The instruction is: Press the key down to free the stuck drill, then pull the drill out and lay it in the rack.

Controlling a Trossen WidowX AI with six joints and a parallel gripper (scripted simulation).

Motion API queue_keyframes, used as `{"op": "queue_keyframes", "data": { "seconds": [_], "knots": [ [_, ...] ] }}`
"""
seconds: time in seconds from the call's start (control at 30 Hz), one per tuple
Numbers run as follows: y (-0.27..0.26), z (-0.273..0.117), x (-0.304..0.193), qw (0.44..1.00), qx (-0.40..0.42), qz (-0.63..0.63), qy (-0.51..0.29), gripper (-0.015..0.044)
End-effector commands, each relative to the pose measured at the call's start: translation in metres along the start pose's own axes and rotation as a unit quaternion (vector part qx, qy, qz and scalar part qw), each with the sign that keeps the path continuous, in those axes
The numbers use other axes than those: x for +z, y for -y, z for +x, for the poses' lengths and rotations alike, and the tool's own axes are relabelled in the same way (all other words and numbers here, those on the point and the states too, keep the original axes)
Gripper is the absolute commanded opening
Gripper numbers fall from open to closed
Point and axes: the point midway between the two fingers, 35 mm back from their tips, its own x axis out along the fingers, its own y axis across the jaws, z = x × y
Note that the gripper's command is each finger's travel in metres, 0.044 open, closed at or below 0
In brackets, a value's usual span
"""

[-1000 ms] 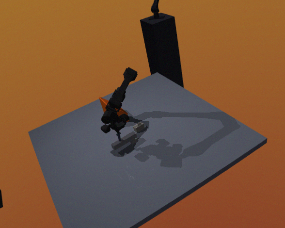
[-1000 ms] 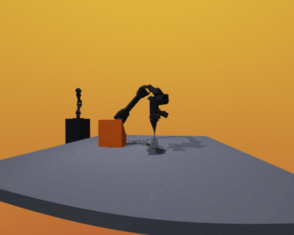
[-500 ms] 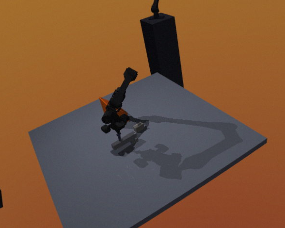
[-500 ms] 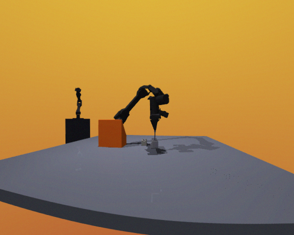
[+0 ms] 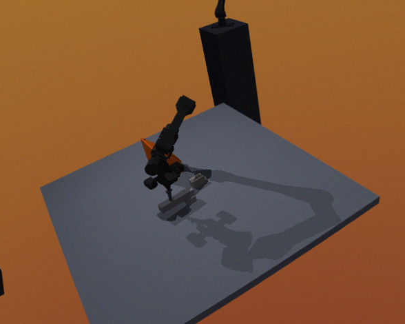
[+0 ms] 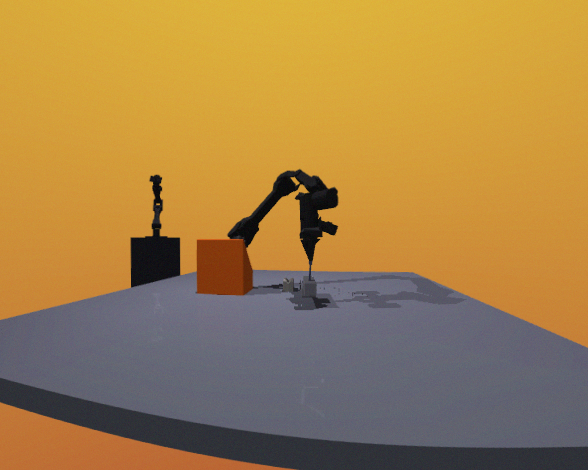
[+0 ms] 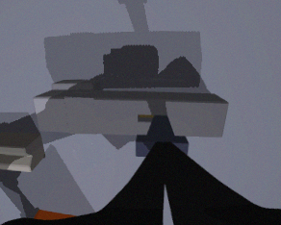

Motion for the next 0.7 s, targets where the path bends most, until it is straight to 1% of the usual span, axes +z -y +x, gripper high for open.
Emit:
{"op": "queue_keyframes", "data": {
  "seconds": [0.0, 0.67],
  "knots": [
    [-0.0002, 0.0155, -0.0090, 1.000, 0.007, 0.005, -0.017, 0.0000],
    [0.0000, 0.0224, -0.0099, 1.000, 0.007, 0.005, -0.017, 0.0000]
  ]
}}
